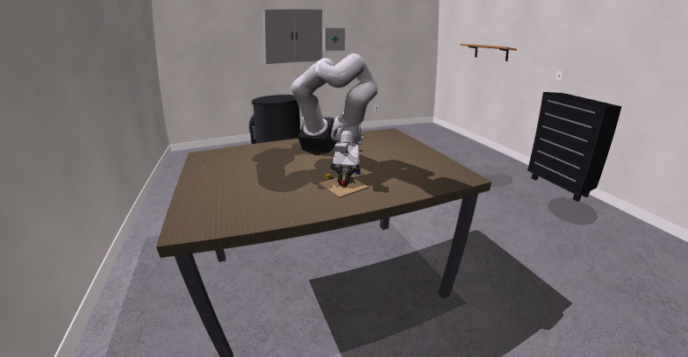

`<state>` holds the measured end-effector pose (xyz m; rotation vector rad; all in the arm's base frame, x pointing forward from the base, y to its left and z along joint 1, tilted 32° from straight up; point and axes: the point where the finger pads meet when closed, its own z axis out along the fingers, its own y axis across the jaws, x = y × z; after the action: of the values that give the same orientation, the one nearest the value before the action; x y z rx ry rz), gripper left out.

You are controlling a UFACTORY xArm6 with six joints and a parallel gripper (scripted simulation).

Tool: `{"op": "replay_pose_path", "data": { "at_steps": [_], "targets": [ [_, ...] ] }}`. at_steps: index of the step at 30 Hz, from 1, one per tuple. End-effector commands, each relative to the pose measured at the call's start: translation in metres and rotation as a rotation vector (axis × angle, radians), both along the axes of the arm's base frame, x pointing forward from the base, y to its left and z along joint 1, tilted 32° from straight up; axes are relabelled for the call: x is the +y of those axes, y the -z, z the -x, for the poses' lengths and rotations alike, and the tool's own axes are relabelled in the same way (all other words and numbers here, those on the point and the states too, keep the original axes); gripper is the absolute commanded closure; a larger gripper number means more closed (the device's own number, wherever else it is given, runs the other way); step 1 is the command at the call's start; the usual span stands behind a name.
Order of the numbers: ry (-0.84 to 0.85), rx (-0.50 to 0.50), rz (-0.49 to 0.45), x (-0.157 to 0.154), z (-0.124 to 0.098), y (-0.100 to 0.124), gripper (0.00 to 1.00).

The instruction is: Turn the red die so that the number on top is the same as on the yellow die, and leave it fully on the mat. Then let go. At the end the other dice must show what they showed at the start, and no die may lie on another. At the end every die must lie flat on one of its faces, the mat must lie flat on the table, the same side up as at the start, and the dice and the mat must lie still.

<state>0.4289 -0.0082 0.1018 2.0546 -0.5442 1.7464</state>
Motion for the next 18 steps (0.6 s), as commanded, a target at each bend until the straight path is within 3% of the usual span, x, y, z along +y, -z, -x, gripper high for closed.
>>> {"op": "replay_pose_path", "data": {
  "at_steps": [1, 12, 18],
  "targets": [
    [-0.001, -0.001, 0.000, 0.0004, -0.0001, -0.0006, 0.89],
    [-0.001, -0.001, 0.000, 0.0004, -0.0001, -0.0006, 0.89],
    [-0.001, -0.001, 0.000, 0.0004, -0.0001, -0.0006, 0.81]
  ]
}}
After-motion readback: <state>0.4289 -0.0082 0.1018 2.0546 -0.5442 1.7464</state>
